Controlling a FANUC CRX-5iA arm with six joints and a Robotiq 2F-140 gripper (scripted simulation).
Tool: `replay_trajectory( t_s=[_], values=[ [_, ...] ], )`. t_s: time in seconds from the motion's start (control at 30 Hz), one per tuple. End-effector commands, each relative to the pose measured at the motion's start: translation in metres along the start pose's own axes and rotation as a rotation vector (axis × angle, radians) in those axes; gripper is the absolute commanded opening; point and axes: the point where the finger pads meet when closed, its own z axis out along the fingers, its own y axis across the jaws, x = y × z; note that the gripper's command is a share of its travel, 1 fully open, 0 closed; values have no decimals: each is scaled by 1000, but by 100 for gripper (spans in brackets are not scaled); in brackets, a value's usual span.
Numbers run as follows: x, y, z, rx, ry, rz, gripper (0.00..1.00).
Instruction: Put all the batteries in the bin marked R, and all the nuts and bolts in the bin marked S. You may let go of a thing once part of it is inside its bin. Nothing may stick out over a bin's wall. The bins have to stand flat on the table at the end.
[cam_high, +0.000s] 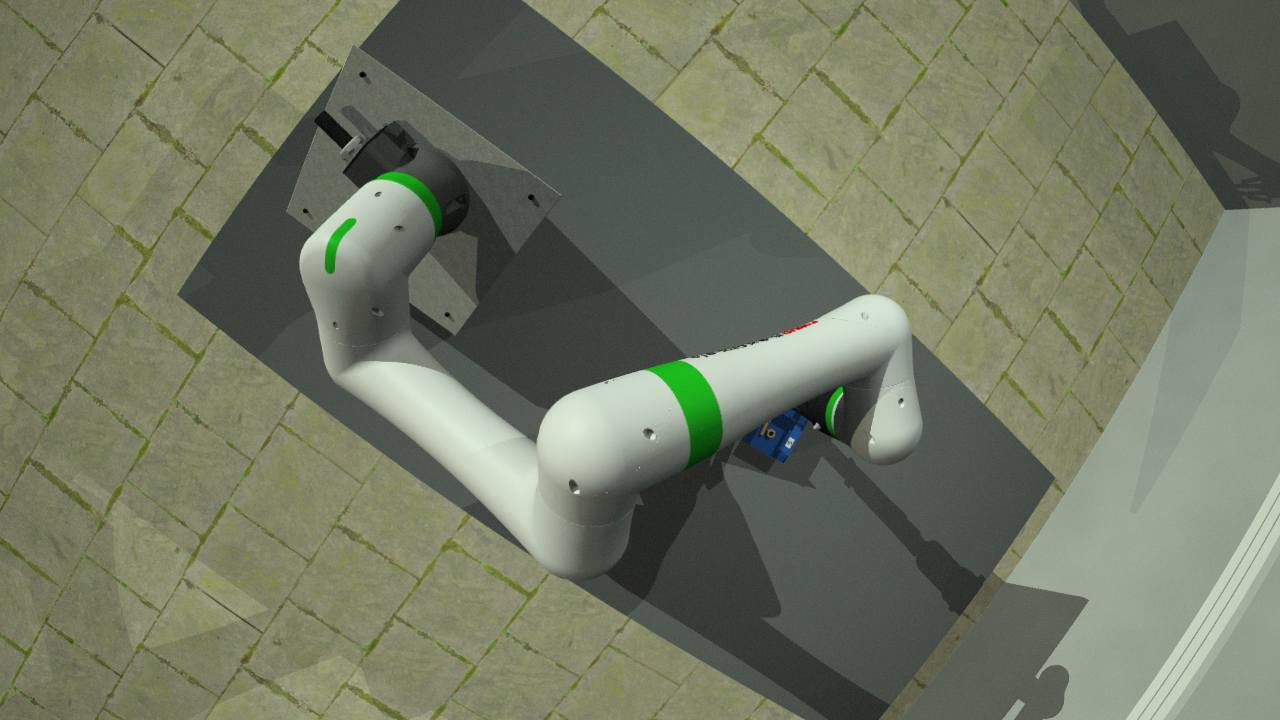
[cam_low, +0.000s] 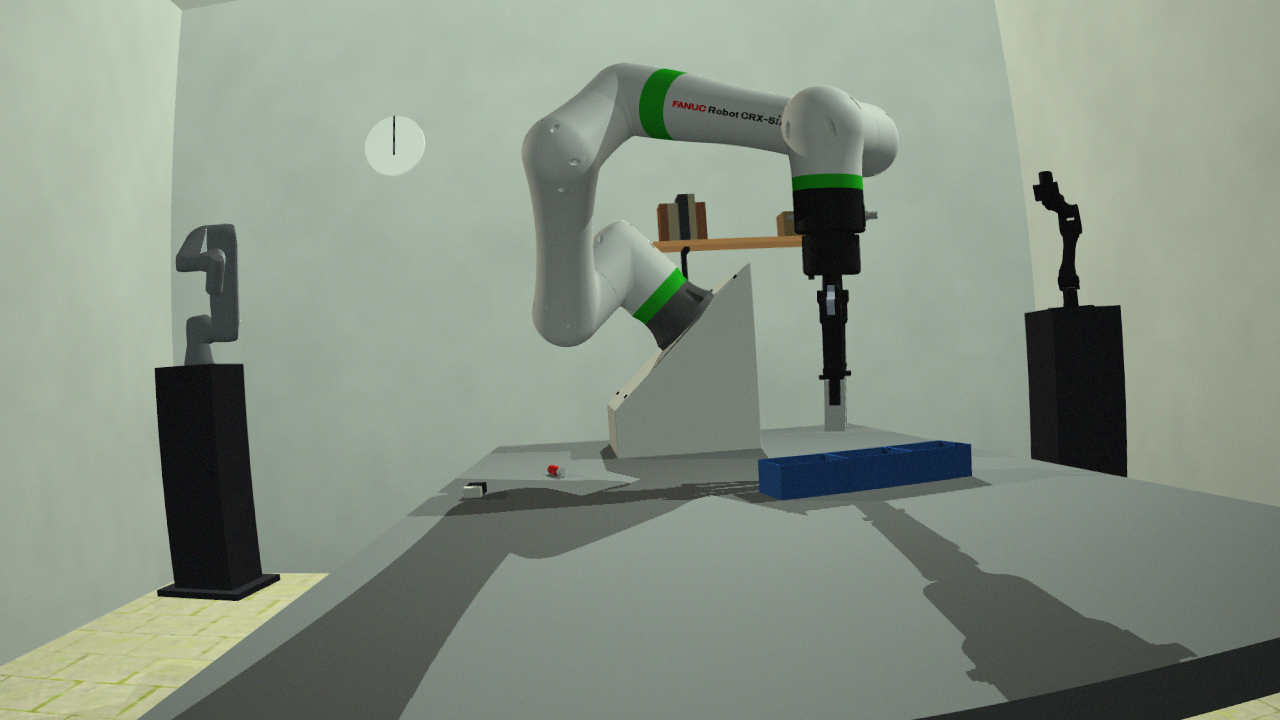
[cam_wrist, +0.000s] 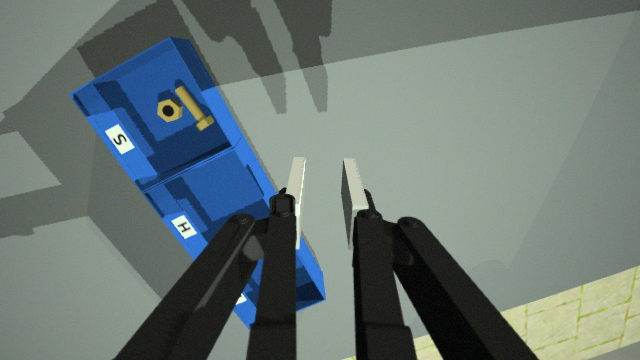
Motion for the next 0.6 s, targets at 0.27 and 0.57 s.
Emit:
replay_trajectory(
  t_s=[0.27,0.57],
  values=[
    [101,32,2,-2,-17,374,26],
    [156,50,5,-1,-29,609,26]
  ],
)
